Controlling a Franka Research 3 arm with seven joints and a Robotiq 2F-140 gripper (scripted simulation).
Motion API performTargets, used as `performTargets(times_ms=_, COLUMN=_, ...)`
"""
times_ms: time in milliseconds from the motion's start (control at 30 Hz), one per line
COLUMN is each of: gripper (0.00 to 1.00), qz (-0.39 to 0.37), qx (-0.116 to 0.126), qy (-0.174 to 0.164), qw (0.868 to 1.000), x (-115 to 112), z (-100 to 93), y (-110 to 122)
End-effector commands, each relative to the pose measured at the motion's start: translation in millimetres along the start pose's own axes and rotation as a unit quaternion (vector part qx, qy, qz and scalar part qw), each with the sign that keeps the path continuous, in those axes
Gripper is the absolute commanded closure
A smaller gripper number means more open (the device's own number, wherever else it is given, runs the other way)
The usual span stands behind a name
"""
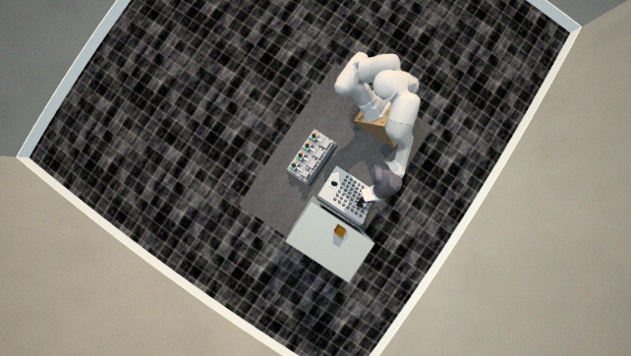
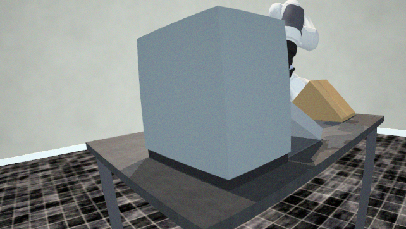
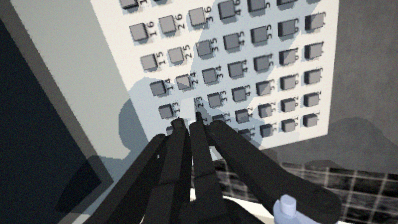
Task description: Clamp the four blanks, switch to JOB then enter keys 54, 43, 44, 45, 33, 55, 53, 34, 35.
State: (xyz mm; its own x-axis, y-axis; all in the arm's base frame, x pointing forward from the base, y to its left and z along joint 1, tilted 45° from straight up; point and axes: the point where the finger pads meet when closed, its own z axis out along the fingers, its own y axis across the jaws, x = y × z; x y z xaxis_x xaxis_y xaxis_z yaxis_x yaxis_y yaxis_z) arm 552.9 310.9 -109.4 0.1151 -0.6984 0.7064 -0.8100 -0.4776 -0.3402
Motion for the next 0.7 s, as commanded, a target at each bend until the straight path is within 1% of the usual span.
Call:
performTargets(times_ms=0, gripper=1.00, qz=0.002, qx=0.001, qy=-0.002, qw=1.000, x=-1.5, z=1.8, y=-0.4)
performTargets(times_ms=667, gripper=1.00, qz=0.002, qx=0.001, qy=-0.002, qw=1.000, x=-1.5, z=11.6, y=-0.4)
